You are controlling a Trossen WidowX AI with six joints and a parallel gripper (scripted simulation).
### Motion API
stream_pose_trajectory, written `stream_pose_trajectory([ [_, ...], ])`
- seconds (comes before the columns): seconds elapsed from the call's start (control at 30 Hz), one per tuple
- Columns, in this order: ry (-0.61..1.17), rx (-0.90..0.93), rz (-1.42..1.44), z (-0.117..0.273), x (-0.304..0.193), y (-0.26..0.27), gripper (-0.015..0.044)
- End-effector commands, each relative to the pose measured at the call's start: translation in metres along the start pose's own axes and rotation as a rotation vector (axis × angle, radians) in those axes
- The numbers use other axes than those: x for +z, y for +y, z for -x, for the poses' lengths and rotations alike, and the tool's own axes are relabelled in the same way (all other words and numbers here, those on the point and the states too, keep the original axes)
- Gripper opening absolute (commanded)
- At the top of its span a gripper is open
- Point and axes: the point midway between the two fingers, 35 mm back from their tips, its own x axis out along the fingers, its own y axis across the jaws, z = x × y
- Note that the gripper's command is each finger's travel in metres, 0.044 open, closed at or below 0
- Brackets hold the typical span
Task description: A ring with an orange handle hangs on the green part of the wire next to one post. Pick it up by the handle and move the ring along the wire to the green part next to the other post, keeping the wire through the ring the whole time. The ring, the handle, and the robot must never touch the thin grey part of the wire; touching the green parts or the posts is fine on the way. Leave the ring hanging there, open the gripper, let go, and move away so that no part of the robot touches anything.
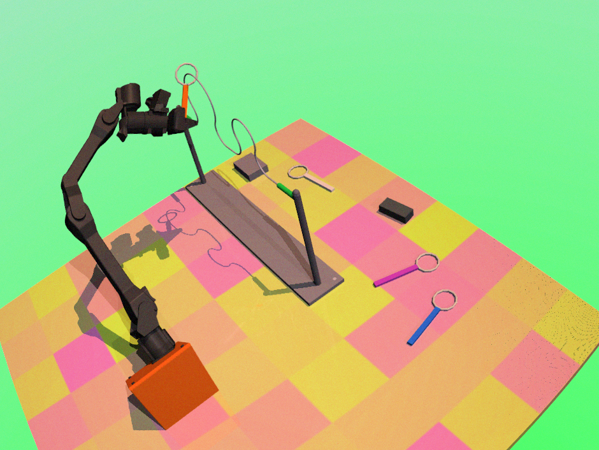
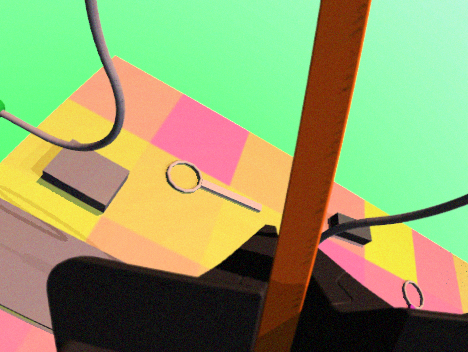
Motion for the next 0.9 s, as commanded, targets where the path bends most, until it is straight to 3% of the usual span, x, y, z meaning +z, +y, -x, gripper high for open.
stream_pose_trajectory([
  [0.0,-0.006,0.024,-0.048,0.000,-0.001,0.001,-0.0150],
  [0.87,-0.044,0.184,-0.327,0.000,0.001,0.012,-0.0150],
])
